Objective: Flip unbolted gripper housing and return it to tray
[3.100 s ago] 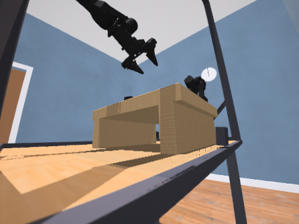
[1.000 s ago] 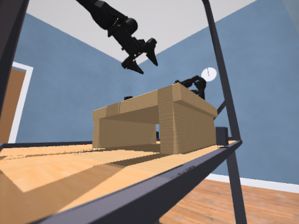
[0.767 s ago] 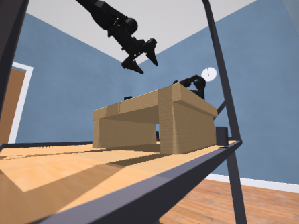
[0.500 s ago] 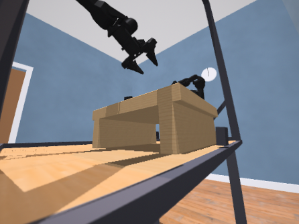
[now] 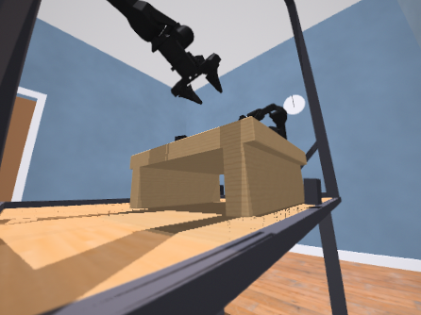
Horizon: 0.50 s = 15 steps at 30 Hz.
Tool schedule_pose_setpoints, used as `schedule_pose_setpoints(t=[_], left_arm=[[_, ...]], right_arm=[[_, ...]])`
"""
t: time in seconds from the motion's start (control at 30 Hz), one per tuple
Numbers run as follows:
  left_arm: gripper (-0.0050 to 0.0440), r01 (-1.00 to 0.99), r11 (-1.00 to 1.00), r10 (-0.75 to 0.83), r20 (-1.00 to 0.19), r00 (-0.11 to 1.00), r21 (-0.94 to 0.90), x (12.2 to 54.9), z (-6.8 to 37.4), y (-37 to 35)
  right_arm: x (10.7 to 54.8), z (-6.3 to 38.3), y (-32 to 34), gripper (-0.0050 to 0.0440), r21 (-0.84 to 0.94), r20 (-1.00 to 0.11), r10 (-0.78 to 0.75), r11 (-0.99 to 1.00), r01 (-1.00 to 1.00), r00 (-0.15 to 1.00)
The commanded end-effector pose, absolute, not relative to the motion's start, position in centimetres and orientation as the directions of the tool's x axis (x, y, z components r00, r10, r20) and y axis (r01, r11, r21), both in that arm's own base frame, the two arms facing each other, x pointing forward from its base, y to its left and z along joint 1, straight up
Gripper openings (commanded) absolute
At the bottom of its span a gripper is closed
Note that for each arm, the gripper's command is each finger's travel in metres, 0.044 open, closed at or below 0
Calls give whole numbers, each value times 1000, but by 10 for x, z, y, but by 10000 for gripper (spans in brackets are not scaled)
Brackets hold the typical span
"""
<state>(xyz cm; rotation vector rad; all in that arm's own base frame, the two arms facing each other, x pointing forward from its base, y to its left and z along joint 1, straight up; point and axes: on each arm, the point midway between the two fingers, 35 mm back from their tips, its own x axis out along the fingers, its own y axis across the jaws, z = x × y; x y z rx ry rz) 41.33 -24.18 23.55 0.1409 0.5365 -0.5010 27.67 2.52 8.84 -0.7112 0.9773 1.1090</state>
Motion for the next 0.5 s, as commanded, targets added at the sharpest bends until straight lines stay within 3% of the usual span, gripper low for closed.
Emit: schedule_pose_setpoints(t=[0.0,0.47], left_arm=[[440,488,873,-425,-492,760,-1,413,250,-241],[440,488,873,-425,-492,760,-1,413,250,-241]], right_arm=[[281,94,25,118,-19,-905,406,257,-966,126],[281,94,25,118,-20,-907,420,51,-998,39]])
